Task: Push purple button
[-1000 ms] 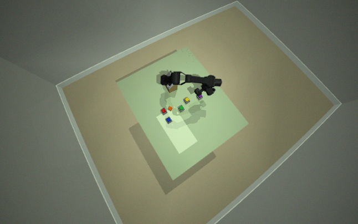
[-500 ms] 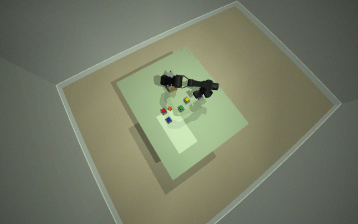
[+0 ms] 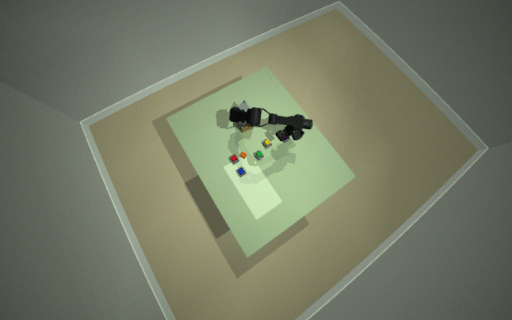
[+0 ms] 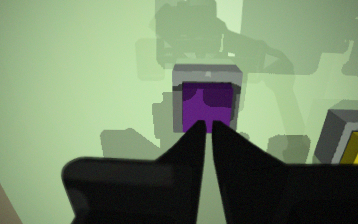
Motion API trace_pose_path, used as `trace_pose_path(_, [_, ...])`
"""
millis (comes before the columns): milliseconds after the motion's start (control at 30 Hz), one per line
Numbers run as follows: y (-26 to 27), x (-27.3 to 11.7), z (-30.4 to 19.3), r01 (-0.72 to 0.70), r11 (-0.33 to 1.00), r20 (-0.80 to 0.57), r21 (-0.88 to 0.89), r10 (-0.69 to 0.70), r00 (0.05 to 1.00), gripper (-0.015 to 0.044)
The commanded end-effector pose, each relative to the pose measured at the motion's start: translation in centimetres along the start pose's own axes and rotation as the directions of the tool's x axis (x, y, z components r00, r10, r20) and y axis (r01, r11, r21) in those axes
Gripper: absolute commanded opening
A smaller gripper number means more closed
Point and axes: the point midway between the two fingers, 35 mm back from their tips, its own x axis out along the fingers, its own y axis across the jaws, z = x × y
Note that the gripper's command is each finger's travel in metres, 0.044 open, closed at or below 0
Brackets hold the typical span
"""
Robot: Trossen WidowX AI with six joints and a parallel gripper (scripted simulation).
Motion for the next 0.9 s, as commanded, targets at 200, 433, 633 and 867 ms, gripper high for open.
trace_pose_path(200, [0.0, 1.7, 0.0, 0.006, 1.0, 0.002, -0.006, -0.006, 1.0, 0.002])
trace_pose_path(433, [-0.1, 2.9, -0.1, 0.006, 1.0, 0.002, -0.006, -0.006, 1.0, 0.002])
trace_pose_path(633, [-0.1, 3.1, -0.1, 0.007, 1.0, 0.002, -0.006, -0.007, 1.0, 0.002])
trace_pose_path(867, [-0.1, 3.1, -0.1, 0.007, 1.0, 0.002, -0.006, -0.007, 1.0, 0.002])
